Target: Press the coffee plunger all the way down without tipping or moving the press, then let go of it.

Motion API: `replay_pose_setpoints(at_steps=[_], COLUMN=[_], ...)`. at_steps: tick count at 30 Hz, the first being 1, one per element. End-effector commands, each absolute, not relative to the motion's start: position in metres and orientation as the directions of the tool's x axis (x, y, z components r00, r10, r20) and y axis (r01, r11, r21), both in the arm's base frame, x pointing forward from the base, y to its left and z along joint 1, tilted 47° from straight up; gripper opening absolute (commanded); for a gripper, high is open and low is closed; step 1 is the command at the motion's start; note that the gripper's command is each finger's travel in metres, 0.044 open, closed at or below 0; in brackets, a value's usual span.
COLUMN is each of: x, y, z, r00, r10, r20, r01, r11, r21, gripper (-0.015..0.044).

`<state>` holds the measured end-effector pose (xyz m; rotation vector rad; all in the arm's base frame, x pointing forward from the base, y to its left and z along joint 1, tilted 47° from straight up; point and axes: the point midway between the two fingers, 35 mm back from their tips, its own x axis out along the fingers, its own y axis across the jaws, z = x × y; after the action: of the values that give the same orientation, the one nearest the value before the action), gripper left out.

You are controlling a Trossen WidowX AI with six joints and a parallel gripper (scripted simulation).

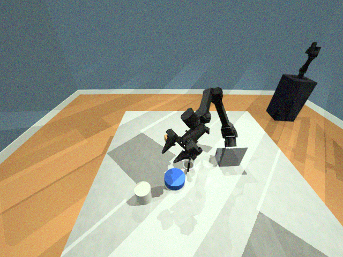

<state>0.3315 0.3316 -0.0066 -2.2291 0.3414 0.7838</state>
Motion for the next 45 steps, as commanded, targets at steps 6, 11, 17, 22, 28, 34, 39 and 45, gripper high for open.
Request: replay_pose_setpoints(at_steps=[6,11,17,22,28,34,39,45], x=[0.301,0.258,0.226,0.208,0.188,0.171,0.168,0.175], y=[0.327,0.313,0.297,0.285,0.268,0.25,0.241,0.212], z=[0.016,0.052,0.082,0.1,0.122,0.144,0.147,0.119], r00=[0.781,0.796,0.82,0.839,0.865,0.892,0.901,0.901], r10=[-0.04,-0.079,-0.1,-0.108,-0.113,-0.106,-0.102,-0.101], r20=[-0.623,-0.6,-0.564,-0.534,-0.49,-0.439,-0.422,-0.422], r01=[-0.553,-0.603,-0.559,-0.499,-0.404,-0.298,-0.267,-0.267], r11=[-0.51,-0.193,0.076,0.239,0.422,0.591,0.638,0.638], r21=[-0.659,-0.774,-0.826,-0.833,-0.811,-0.749,-0.723,-0.722], gripper=[0.044,0.044,0.044,0.044,0.044,0.044,0.044,0.044])
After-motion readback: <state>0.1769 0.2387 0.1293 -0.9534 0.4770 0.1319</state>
